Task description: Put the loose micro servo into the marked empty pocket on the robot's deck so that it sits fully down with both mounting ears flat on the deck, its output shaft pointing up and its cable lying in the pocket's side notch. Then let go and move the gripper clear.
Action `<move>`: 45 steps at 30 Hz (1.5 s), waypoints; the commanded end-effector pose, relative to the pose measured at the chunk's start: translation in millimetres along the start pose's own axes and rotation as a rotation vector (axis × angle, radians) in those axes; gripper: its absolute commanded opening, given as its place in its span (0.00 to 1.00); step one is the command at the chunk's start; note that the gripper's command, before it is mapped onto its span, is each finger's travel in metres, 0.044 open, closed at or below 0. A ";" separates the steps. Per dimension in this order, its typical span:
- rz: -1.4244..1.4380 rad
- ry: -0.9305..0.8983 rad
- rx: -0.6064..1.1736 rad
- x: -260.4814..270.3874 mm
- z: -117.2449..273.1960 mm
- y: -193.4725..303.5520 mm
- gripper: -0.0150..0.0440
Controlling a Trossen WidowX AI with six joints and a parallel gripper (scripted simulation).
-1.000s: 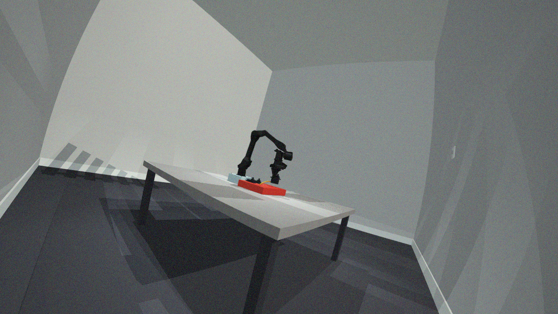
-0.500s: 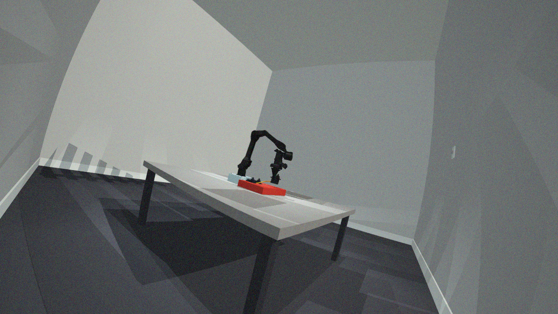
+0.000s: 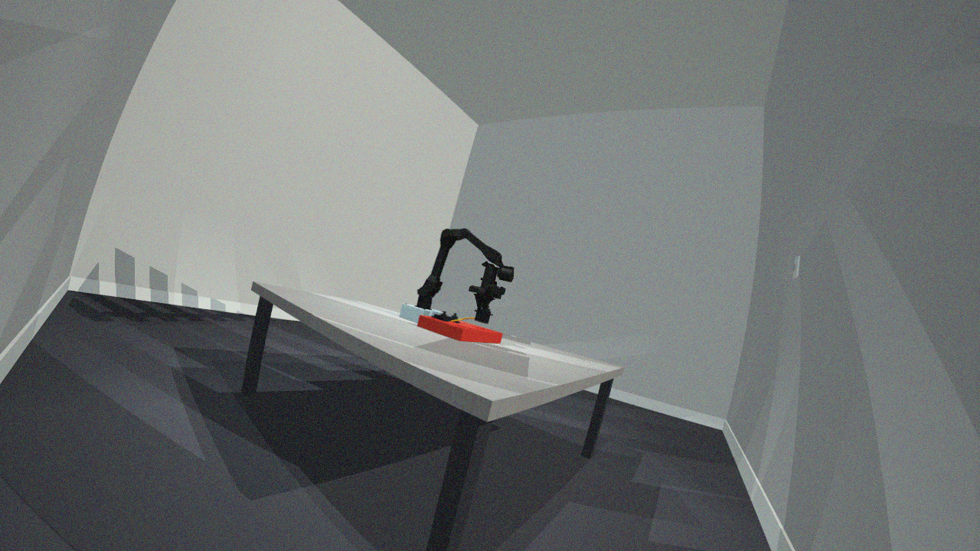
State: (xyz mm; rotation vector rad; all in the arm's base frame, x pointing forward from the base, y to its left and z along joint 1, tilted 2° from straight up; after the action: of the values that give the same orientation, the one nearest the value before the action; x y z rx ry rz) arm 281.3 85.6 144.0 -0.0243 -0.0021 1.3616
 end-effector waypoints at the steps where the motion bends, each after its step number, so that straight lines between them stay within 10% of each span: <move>1: -0.011 0.001 -0.003 -0.8 0.6 3.5 0.25; 45: -0.011 0.002 0.006 -22.6 -20.3 105.2 0.25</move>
State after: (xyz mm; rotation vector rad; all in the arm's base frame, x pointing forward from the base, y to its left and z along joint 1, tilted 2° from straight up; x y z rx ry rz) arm 173.3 84.7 122.6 -0.0206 0.0083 1.3522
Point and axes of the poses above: the point midway between the two fingers, 35 mm back from their tips, its own z axis back along the fingers, its own x axis across the jaws, y = z × x, the point moved 5 cm from there along z, back along the fingers, and after that the axes turned 13 degrees about -z, right-handed, at the moved point
